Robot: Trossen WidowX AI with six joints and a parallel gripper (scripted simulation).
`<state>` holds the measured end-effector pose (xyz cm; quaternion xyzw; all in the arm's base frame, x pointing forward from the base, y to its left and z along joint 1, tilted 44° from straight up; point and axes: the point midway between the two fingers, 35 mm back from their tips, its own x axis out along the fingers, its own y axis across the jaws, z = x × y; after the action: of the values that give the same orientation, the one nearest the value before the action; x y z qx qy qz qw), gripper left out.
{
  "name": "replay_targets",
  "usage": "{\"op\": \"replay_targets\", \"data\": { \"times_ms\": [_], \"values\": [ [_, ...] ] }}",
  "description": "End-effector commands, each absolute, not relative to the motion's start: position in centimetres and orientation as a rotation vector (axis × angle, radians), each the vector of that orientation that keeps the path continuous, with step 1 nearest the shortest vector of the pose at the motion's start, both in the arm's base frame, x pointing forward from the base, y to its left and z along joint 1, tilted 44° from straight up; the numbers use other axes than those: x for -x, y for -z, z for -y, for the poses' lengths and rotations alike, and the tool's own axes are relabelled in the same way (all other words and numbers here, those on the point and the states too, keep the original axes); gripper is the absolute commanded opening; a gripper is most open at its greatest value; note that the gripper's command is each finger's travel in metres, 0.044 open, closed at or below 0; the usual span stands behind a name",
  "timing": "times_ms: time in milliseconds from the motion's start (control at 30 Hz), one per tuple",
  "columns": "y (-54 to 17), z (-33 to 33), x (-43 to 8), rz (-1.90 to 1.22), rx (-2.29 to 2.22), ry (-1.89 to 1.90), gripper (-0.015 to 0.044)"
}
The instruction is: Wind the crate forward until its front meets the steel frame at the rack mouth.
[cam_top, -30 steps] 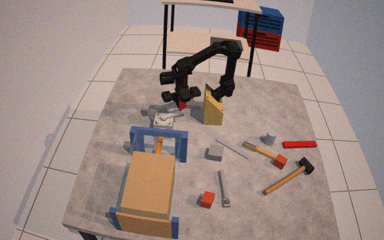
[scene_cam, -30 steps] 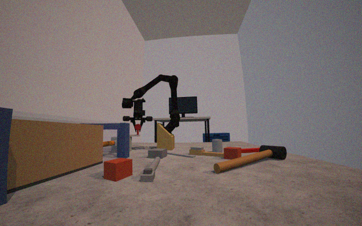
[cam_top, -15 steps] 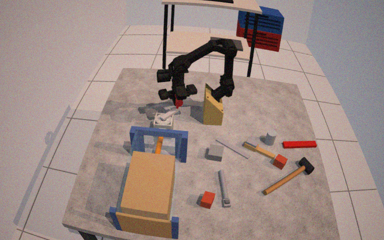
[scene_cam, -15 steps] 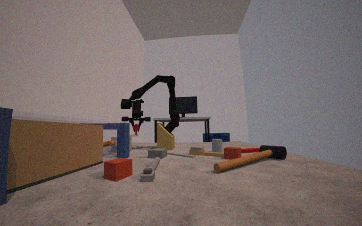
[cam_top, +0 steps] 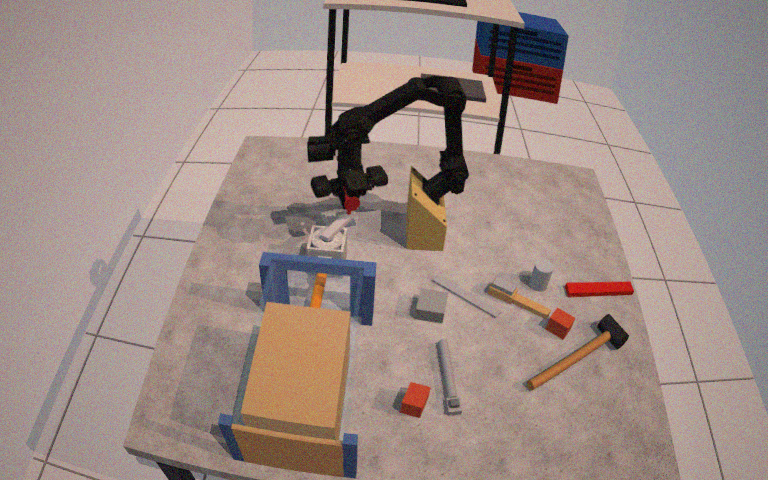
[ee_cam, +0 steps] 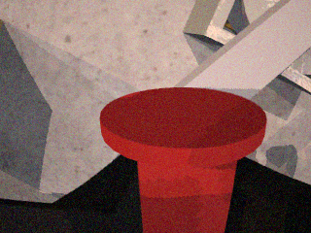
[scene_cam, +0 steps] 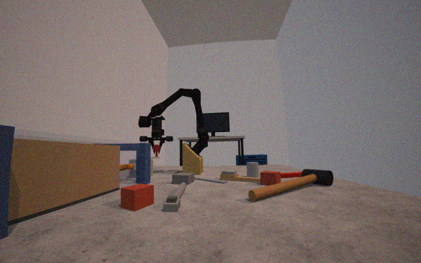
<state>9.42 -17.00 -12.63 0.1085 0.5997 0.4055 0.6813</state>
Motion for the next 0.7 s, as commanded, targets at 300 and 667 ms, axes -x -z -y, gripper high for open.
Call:
{"op": "replay_targets", "data": {
  "times_ms": [300, 667],
  "values": [
    [14.5, 19.0, -8.9, -1.355, -0.222, -0.898, 0.0000],
    [15.6, 20.3, -8.8, -1.356, -0.221, -0.897, 0.0000]
  ]
}}
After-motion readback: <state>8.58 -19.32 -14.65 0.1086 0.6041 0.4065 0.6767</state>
